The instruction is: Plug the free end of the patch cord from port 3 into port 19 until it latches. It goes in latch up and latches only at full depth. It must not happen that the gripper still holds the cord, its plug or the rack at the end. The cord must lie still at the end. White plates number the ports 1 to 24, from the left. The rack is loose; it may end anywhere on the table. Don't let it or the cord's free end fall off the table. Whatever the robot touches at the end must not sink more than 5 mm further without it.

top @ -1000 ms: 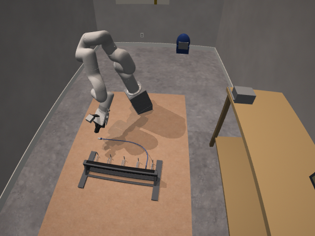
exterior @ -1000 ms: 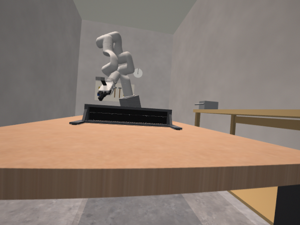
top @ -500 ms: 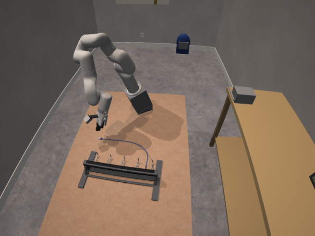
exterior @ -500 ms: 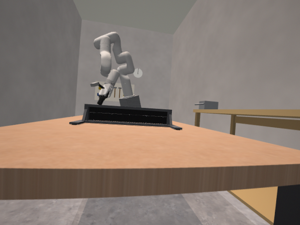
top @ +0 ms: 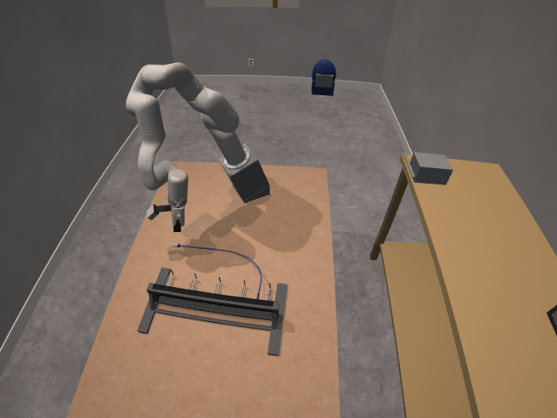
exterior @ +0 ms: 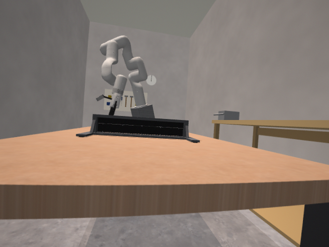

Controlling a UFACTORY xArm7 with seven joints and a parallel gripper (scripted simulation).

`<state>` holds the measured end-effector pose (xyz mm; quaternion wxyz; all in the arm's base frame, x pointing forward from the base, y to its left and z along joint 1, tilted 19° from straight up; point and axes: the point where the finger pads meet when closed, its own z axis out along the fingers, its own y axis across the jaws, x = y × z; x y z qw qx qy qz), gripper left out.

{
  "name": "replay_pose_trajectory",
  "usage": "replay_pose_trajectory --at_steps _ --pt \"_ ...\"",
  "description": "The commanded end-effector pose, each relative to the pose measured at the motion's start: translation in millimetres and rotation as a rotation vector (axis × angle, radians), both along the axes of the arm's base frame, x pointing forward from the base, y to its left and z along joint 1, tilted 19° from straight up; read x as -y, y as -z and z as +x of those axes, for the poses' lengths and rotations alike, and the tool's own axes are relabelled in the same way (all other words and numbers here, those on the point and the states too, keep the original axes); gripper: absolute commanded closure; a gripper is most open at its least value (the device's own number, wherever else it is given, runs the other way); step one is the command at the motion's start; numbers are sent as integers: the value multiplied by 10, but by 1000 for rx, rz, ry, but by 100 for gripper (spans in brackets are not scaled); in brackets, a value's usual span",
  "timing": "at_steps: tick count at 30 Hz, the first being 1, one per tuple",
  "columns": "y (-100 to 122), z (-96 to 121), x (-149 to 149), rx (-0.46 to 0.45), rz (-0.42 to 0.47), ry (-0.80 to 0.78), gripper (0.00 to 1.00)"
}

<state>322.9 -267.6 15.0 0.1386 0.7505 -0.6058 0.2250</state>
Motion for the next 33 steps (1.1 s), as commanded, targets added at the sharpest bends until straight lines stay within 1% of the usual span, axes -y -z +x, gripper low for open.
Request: replay_pose_trajectory --at_steps 1,7,11,33 --pt "36 32 3 -1 111 123 100" --pt "46 113 58 60 213 254 100" --pt "43 152 97 89 251 305 100" --pt "41 162 109 97 260 319 100"
